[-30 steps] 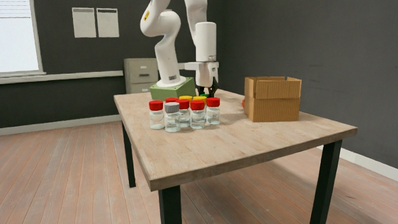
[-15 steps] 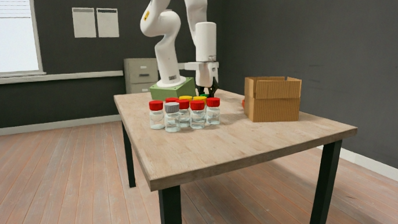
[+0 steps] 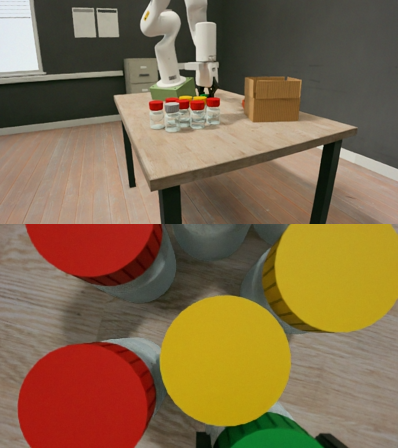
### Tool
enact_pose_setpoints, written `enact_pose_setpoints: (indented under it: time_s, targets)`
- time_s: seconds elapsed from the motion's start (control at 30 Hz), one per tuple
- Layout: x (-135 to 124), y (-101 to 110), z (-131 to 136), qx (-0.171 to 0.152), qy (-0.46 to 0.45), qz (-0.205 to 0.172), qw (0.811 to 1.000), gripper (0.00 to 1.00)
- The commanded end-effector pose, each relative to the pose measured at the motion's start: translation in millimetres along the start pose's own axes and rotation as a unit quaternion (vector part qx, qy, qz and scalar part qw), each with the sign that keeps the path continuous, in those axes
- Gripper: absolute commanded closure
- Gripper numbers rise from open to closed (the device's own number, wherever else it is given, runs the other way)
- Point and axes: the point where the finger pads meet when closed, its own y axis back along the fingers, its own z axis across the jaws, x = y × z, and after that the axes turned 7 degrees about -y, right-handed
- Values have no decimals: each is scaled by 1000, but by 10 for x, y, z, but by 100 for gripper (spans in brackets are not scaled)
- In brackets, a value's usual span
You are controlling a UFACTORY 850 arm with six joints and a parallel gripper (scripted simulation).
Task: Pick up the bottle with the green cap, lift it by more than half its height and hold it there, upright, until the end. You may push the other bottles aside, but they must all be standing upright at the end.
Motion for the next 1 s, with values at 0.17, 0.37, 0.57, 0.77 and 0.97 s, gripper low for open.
enact_pose_setpoints:
  time_s: [0.17,0.37,0.57,0.77,0.97]
  targets:
    - [0,5,-9,1,0,0,1000,100]
    - [0,22,-9,1,0,0,1000,100]
    - [0,63,-8,1,0,0,1000,100]
    - [1,128,-9,1,0,0,1000,100]
    - [1,198,-9,1,0,0,1000,100]
